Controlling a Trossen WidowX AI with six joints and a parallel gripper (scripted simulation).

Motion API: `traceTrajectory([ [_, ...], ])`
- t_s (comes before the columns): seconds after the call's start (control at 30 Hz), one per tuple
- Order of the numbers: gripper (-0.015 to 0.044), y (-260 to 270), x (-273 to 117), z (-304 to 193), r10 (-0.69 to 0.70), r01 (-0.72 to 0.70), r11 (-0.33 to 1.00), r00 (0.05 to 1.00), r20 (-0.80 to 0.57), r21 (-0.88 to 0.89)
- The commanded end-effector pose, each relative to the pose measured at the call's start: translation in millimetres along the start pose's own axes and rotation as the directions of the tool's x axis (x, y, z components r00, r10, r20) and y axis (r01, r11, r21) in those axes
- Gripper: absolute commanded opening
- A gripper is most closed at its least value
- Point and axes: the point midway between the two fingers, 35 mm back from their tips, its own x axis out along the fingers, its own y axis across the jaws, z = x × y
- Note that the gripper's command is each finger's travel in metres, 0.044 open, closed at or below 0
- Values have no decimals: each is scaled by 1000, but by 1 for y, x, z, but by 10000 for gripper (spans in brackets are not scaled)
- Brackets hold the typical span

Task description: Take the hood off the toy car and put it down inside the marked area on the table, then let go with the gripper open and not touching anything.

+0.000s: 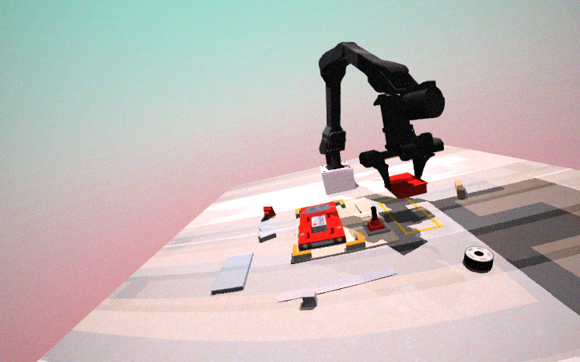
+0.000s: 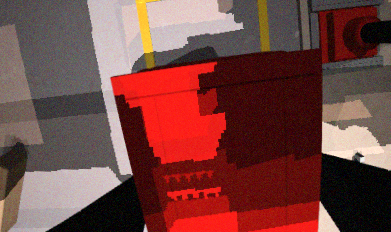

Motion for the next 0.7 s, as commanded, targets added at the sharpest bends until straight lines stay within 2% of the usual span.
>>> traceTrajectory([
  [0.0,0,0,4,0,-2,2,1000,1000,0,3],
  [0.67,0,0,18,0,-2,2,1000,1000,0,3],
])
